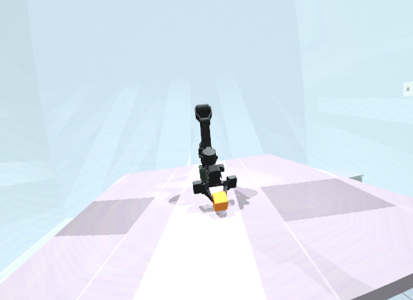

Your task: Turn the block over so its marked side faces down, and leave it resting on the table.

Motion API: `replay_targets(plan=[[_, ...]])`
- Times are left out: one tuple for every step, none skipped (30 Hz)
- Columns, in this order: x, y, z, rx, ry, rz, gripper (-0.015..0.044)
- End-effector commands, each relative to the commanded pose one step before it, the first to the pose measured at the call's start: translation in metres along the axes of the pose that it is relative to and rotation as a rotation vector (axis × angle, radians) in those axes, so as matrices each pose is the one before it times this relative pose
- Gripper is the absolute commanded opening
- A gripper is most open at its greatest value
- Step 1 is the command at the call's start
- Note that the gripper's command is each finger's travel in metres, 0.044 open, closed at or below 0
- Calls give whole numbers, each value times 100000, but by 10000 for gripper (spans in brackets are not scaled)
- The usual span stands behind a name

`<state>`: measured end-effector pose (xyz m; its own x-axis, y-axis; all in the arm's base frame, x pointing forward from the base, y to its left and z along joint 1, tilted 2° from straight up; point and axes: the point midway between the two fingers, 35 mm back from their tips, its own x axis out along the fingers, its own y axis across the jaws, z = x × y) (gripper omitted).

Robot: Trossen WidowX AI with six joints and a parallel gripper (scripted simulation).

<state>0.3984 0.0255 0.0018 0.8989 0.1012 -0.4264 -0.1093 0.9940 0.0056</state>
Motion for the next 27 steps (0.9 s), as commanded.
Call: replay_targets(plan=[[-17,58,124,551,-589,486,184],[0,0,0,0,0,0,210],[0,0,0,0,0,0,236],[0,0,0,0,0,0,262],[0,0,0,0,0,0,289],[0,0,0,0,0,0,315],[0,0,0,0,0,0,341],[0,0,0,0,0,0,367],[0,0,0,0,0,0,394],[0,0,0,0,0,0,420],[0,0,0,0,0,0,440],[0,0,0,0,0,0,440],[0,0,0,0,0,0,440],[0,0,0,0,0,0,440],[0,0,0,0,0,0,440],[0,0,0,0,0,0,440],[0,0,0,0,0,0,440],[0,0,0,0,0,0,440],[0,0,0,0,0,0,440],[0,0,0,0,0,0,440],[0,0,0,0,0,0,440],[0,0,0,0,0,0,440],[0,0,0,0,0,0,440],[0,0,0,0,0,0,440],[0,0,0,0,0,0,440],[0,0,0,0,0,0,440],[0,0,0,0,0,0,440]])
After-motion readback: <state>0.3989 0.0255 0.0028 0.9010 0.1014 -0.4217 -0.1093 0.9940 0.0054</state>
